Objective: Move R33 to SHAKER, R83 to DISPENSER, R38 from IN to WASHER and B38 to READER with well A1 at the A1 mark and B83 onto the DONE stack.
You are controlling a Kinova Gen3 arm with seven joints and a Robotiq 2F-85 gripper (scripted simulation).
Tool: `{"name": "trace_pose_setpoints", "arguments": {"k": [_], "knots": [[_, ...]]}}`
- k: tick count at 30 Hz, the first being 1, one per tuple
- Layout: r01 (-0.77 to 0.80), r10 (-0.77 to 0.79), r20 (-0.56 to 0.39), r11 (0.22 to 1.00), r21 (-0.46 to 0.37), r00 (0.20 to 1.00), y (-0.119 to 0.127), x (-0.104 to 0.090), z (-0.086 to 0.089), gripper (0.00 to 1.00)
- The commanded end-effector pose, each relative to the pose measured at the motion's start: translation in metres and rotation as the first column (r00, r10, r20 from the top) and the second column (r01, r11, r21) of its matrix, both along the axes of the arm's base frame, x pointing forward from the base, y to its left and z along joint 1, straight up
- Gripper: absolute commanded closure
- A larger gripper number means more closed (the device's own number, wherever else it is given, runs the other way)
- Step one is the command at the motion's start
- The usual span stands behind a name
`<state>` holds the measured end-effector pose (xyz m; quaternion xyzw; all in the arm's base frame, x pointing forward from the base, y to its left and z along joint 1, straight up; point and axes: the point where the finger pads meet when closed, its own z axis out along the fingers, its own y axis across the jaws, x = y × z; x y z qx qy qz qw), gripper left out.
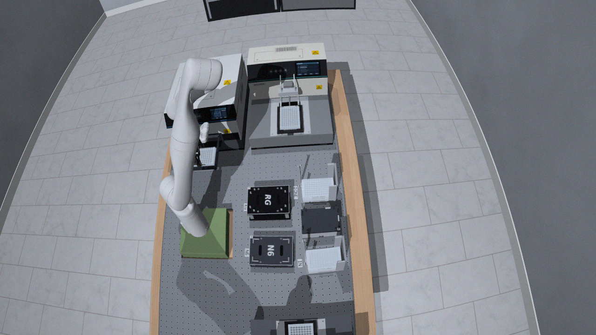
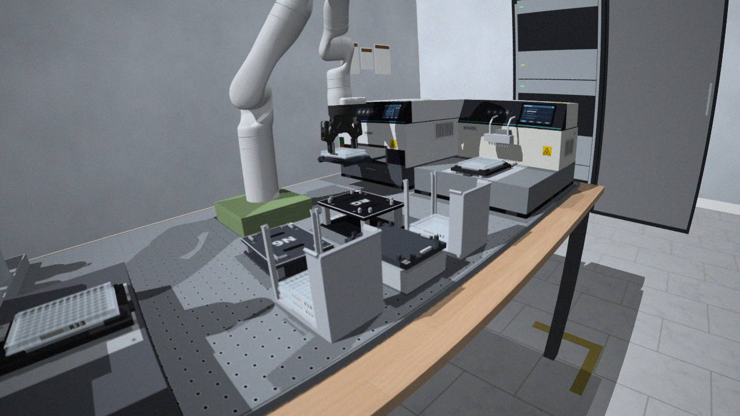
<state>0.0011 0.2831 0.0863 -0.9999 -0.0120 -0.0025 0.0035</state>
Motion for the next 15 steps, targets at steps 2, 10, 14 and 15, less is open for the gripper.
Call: {"name": "trace_pose_setpoints", "arguments": {"k": [2,10,14,15], "knots": [[0.003,-0.003,-0.002,1.000,0.001,1.000,-0.0003,-0.0010,-0.0025,0.06],[0.003,-0.003,-0.002,1.000,0.001,1.000,-0.0003,-0.0010,-0.0052,0.06],[0.003,-0.003,-0.001,1.000,0.001,1.000,-0.0001,-0.0009,-0.0057,0.06],[0.003,-0.003,-0.002,1.000,0.001,1.000,-0.0002,-0.0012,-0.0061,0.06]]}}
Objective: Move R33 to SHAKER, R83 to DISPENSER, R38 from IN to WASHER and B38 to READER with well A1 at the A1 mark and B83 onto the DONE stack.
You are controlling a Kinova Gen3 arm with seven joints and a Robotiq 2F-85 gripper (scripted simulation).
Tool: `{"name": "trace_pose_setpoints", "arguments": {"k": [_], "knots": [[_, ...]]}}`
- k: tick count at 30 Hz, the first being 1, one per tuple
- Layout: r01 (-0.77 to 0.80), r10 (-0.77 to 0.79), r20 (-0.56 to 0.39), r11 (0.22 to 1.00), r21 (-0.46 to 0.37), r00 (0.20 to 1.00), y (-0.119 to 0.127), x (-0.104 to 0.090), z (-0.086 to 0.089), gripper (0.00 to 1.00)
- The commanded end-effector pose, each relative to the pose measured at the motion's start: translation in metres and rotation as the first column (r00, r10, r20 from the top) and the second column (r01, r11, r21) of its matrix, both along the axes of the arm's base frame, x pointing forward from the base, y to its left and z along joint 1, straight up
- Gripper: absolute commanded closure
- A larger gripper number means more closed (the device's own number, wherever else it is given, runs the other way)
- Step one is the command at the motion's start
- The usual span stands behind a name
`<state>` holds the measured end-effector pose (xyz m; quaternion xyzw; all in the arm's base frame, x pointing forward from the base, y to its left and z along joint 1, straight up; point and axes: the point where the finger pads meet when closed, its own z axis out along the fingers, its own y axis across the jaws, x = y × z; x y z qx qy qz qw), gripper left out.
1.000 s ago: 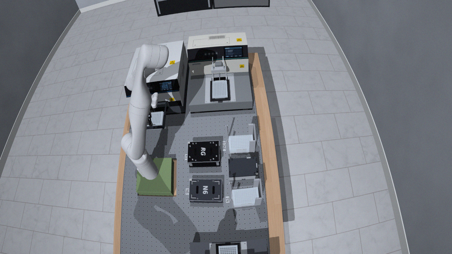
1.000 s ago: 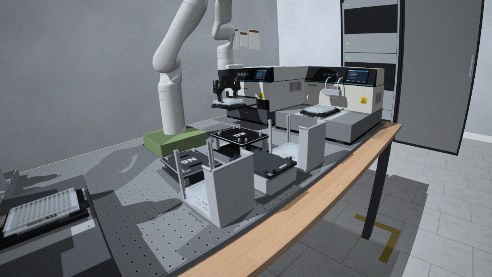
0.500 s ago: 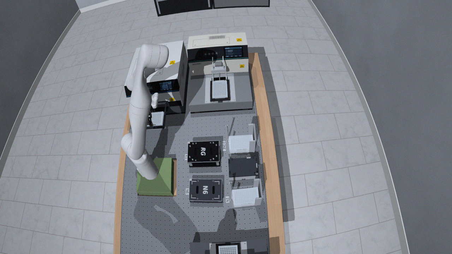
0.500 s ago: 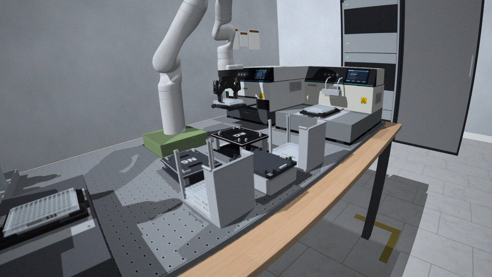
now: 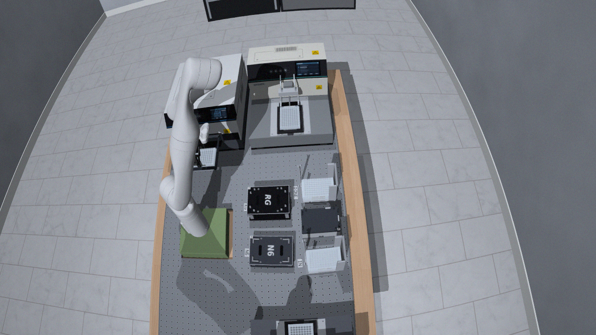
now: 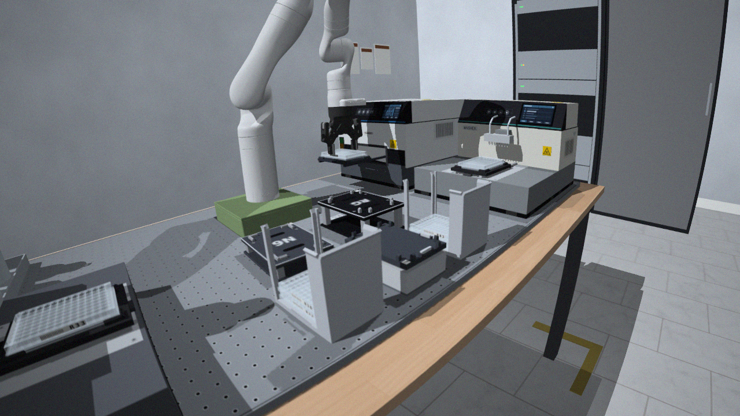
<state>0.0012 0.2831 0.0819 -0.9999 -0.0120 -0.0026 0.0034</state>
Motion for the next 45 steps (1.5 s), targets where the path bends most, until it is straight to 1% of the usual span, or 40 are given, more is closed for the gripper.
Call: {"name": "trace_pose_setpoints", "arguments": {"k": [1,12,22,23,40,45], "knots": [[0.003,-0.003,-0.002,1.000,0.001,1.000,-0.0003,-0.0012,-0.0021,0.06],[0.003,-0.003,-0.003,1.000,0.000,1.000,-0.0005,-0.0012,-0.0059,0.06],[0.001,-0.001,0.000,1.000,-0.001,1.000,-0.0004,-0.0006,-0.0046,0.06],[0.007,-0.007,0.000,1.000,-0.003,1.000,-0.0016,-0.0010,-0.0042,0.00],[0.001,-0.001,0.000,1.000,-0.001,1.000,-0.0004,-0.0008,-0.0042,0.00],[-0.001,0.001,0.002,1.000,-0.001,1.000,0.0000,-0.0002,0.0034,0.00]]}}
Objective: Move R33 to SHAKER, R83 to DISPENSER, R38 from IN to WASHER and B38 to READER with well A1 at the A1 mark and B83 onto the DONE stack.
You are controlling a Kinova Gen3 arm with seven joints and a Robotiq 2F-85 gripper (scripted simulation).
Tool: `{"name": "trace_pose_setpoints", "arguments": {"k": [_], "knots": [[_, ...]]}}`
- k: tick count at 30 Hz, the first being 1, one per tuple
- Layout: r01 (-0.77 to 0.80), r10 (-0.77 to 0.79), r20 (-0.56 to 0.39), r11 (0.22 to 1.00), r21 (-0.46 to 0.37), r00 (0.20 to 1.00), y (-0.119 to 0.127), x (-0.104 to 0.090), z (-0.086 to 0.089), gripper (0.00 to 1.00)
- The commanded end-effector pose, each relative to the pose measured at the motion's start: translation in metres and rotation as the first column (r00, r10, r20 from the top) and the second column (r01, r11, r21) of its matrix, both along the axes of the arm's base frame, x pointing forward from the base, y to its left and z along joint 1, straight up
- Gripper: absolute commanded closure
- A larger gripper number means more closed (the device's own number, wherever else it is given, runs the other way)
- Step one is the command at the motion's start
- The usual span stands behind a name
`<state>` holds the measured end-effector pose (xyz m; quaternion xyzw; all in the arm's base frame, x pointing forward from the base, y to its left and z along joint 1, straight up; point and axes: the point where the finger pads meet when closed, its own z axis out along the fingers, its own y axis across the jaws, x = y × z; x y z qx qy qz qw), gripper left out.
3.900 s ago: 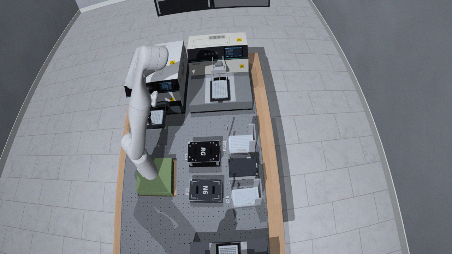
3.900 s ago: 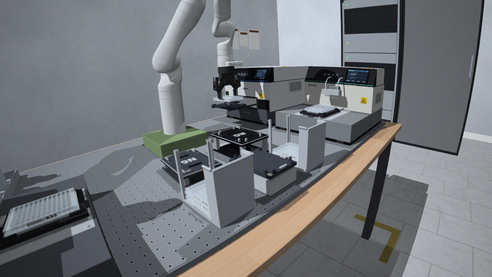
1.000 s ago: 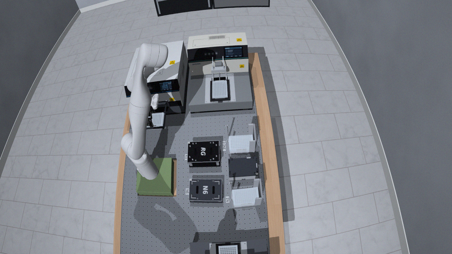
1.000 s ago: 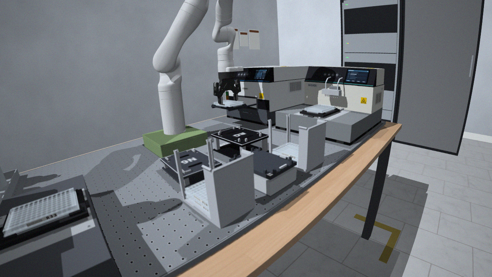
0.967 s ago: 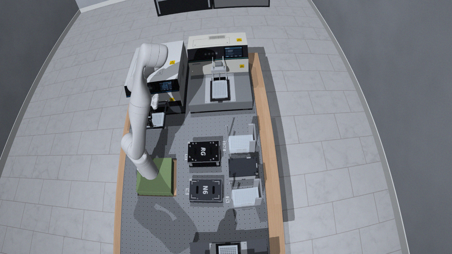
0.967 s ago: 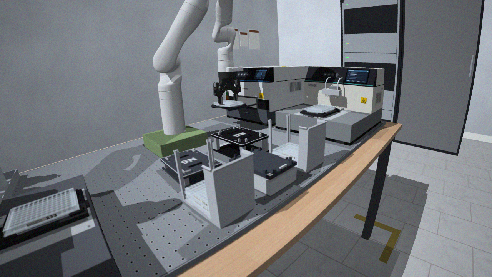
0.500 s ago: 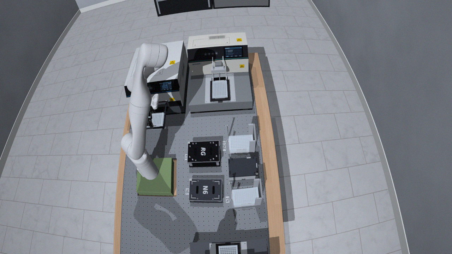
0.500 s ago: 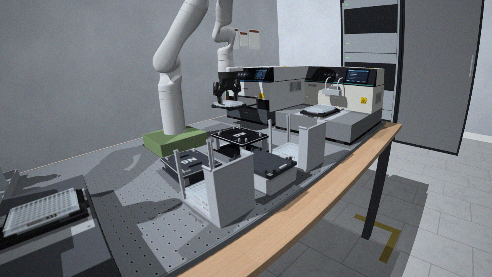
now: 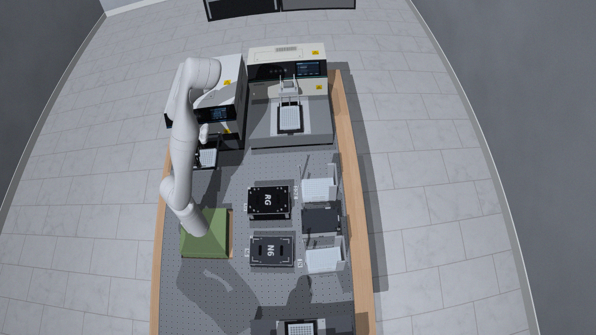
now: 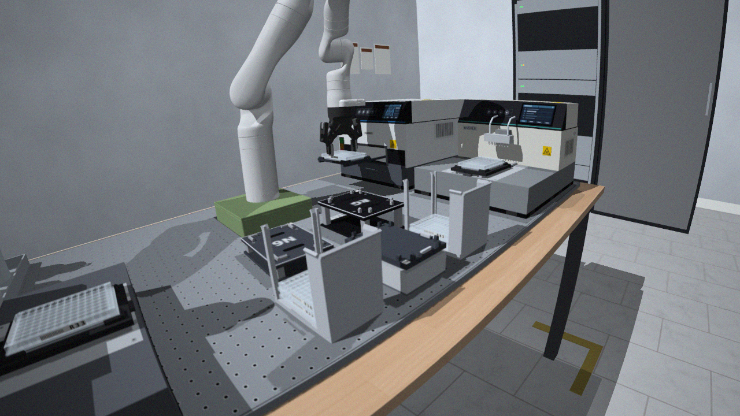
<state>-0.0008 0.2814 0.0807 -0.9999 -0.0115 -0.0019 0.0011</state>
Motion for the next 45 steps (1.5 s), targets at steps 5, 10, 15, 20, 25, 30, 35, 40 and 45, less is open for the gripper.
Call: {"name": "trace_pose_setpoints", "arguments": {"k": [5,10,15,20,25,30,35,40,45], "knots": [[-0.002,0.002,0.004,1.000,0.003,1.000,0.002,0.002,0.009,0.00],[-0.002,0.002,0.004,1.000,0.003,1.000,0.002,0.002,0.015,0.00],[-0.002,0.002,0.003,1.000,0.003,1.000,0.002,0.003,0.022,0.00],[-0.002,0.002,0.003,1.000,0.003,1.000,0.002,0.003,0.026,0.00],[-0.002,0.002,0.003,1.000,0.002,1.000,0.002,0.003,0.033,0.00],[-0.002,0.002,0.003,1.000,0.002,1.000,0.002,0.003,0.039,0.00],[-0.002,0.002,0.003,1.000,0.002,1.000,0.002,0.003,0.046,0.00],[-0.003,0.003,0.003,1.000,0.002,1.000,0.002,0.003,0.050,0.00],[-0.003,0.003,0.003,1.000,0.002,1.000,0.002,0.003,0.057,0.00]]}}
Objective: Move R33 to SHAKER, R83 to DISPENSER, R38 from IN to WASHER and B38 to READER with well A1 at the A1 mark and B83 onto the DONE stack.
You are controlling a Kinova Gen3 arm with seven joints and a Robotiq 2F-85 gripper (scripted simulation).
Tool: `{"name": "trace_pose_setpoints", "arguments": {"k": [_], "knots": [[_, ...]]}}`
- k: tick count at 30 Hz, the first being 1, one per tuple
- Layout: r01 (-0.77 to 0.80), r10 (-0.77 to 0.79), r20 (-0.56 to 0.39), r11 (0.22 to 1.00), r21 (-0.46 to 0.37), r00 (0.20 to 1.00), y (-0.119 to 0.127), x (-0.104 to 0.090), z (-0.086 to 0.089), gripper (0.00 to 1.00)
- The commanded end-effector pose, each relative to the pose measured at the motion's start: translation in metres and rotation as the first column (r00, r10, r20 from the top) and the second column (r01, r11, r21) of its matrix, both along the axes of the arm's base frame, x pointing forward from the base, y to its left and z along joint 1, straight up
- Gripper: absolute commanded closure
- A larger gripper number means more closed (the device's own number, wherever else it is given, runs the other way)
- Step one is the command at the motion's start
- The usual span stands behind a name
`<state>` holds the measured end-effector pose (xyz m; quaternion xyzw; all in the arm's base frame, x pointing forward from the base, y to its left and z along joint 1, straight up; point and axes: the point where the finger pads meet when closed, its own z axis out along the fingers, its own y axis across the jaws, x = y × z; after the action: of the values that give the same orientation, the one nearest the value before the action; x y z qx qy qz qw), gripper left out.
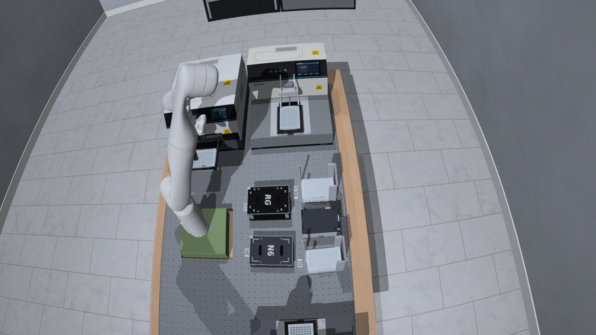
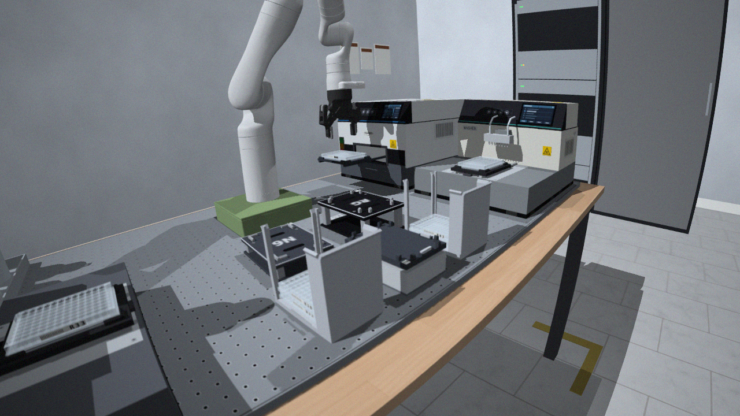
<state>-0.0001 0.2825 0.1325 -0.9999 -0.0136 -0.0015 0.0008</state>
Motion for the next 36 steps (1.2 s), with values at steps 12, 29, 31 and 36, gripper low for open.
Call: {"name": "trace_pose_setpoints", "arguments": {"k": [12,29,31,36], "knots": [[0.001,-0.001,0.003,1.000,0.002,1.000,0.001,0.003,0.018,0.00],[0.001,-0.001,0.003,1.000,0.002,1.000,0.001,0.002,0.038,0.00],[0.001,-0.001,0.002,1.000,0.002,1.000,0.001,0.002,0.041,0.00],[0.000,0.000,0.003,1.000,0.002,1.000,0.001,0.003,0.045,0.00]]}}
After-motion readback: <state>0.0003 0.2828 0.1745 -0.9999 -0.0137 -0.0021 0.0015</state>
